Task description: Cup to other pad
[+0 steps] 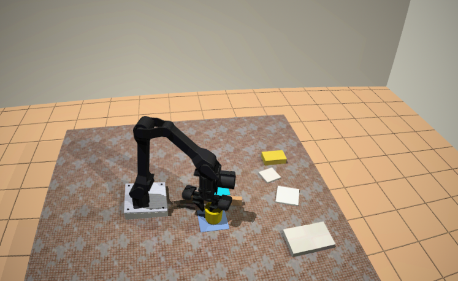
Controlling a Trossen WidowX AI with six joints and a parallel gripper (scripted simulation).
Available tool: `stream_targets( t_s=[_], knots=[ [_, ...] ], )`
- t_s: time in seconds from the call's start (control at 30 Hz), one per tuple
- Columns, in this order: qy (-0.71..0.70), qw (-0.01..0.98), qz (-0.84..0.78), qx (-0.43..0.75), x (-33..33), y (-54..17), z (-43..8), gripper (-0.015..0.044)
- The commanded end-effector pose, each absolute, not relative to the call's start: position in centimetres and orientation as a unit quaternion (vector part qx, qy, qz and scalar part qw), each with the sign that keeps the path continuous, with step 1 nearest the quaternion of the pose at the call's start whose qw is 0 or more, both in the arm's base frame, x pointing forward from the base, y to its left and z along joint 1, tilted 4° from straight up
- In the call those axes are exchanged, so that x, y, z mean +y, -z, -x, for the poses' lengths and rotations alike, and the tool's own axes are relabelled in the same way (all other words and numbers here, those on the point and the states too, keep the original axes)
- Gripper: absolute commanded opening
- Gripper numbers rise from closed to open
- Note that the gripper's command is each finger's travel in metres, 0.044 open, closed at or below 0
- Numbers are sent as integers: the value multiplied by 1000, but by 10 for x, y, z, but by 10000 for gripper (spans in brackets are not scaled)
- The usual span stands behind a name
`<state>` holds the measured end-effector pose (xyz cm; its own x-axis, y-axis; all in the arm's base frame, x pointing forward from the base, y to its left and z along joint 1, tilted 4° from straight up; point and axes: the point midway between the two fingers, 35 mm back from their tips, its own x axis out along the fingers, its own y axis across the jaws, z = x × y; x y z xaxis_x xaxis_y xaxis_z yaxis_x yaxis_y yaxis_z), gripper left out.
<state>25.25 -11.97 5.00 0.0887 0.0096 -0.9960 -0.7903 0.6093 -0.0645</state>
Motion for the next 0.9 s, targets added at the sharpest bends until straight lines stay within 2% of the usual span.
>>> stream_targets(
  t_s=[0.0, 0.57, 0.87],
  knots=[
    [-301, 663, 323, 604, -120, -50, -253, 120],
    [-301, 663, 323, 604, -120, -50, -253, 0],
    [-302, 664, 322, 604, -121, -72, -252, 0]
  ],
)
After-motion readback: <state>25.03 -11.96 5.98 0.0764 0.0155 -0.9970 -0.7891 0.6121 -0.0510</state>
